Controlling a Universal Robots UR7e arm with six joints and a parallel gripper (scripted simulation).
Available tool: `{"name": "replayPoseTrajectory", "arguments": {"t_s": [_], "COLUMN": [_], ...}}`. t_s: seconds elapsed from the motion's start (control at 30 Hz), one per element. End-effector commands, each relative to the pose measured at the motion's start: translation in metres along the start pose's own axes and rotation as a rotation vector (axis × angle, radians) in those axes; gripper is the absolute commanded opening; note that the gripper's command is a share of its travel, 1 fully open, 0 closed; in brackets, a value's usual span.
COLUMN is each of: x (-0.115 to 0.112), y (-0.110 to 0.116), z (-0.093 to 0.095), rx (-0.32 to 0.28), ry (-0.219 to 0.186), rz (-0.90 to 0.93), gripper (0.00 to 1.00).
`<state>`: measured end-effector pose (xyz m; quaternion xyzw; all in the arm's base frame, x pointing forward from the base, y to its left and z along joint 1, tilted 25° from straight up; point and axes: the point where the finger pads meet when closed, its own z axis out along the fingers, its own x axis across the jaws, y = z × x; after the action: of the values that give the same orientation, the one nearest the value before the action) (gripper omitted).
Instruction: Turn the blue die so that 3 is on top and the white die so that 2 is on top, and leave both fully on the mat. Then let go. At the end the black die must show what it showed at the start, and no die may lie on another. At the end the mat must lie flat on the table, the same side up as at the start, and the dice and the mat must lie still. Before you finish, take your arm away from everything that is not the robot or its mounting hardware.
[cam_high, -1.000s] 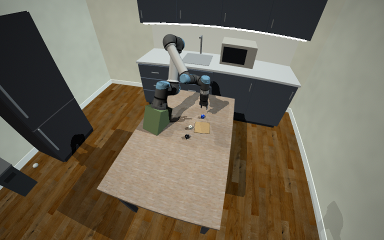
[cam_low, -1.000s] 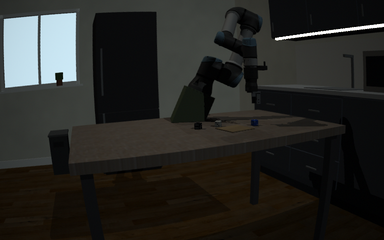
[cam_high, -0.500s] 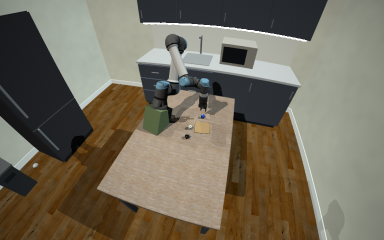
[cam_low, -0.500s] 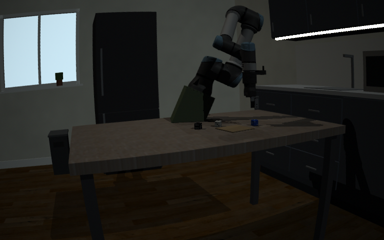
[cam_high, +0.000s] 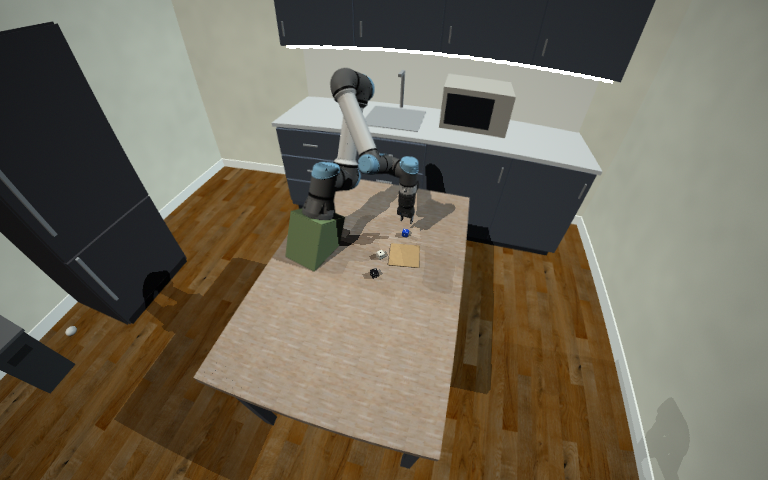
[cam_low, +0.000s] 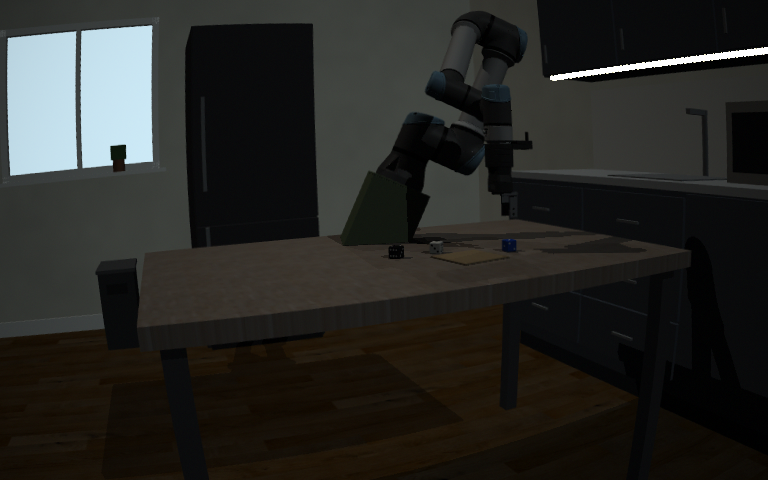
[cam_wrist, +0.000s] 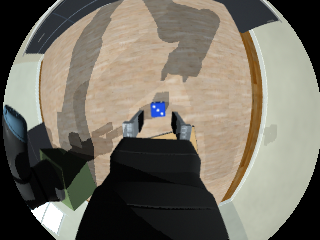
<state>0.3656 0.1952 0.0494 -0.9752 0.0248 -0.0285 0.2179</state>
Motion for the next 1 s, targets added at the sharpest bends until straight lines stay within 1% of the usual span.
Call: {"name": "replayPoseTrajectory", "arguments": {"t_s": [0.0,0.53,0.77,0.97], "x": [-0.002,-0.002,-0.002,-0.002], "y": [0.000,0.000,0.000,0.000], "z": [0.001,0.002,0.005,0.012], "rx": [0.000,0.000,0.000,0.000], "ry": [-0.003,-0.003,-0.003,-0.003], "rz": [0.001,0.001,0.001,0.001], "gripper": [0.87,0.87,0.87,0.87]}}
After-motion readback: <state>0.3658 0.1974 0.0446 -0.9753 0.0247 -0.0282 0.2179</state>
